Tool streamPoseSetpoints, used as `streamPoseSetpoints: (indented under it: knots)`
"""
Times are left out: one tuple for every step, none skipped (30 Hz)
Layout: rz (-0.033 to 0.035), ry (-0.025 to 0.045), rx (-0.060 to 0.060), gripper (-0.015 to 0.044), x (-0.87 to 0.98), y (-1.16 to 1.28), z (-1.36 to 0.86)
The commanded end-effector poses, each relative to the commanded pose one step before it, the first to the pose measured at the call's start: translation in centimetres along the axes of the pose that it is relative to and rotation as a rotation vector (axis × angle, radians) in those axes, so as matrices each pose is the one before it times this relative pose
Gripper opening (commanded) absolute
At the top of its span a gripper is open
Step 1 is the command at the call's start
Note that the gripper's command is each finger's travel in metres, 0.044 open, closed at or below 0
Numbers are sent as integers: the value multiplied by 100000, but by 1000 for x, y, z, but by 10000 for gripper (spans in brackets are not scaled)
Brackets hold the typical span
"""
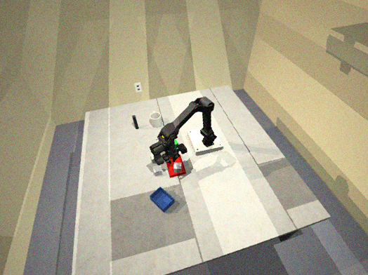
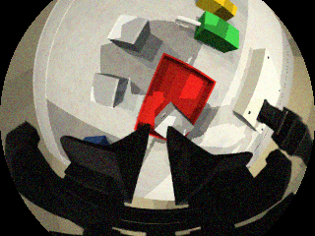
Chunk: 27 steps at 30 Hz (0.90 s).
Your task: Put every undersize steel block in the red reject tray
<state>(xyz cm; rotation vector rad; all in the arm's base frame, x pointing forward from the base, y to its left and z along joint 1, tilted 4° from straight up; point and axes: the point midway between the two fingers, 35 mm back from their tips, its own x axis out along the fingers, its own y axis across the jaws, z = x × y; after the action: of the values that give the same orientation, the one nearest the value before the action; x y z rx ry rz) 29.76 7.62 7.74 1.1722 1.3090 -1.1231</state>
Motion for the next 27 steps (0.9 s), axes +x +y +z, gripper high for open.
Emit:
streamPoseSetpoints:
  knots:
    - [-17,-52,622,10,-11,-23,13]
    - [0,0,0,0,0,0,0]
    - [0,0,0,0,0,0,0]
    - [0,0,0,0,0,0,0]
    - [0,0,0,0,0,0,0]
    - [0,0,0,0,0,0,0]
    - [0,0,0,0,0,0,0]
    - [0,0,0,0,0,0,0]
    - [0,0,0,0,0,0,0]
    - [5,-6,-1015,0,-5,30,36]
    - [0,-2,-1209,0,-3,-8,-10]
    - [0,0,-173,0,3,-1,-1]
    - [40,58,1548,26,15,10,-18]
    - [0,0,0,53,0,0,0]
    - [0,0,0,79,0,0,0]
    - [0,0,0,105,0,0,0]
    - [0,0,0,131,0,0,0]
    - [0,0,0,157,0,0,0]
    - [0,0,0,184,0,0,0]
    - [0,0,0,210,0,0,0]
    - [0,0,0,236,0,0,0]
    - [0,0,0,263,0,0,0]
    - [0,0,0,289,0,0,0]
    - [0,0,0,315,0,0,0]
    - [0,-3,-1685,341,-4,-11,-13]
    - [23,3,1478,368,4,16,14]
    - [16,-16,411,341,-34,170,40]
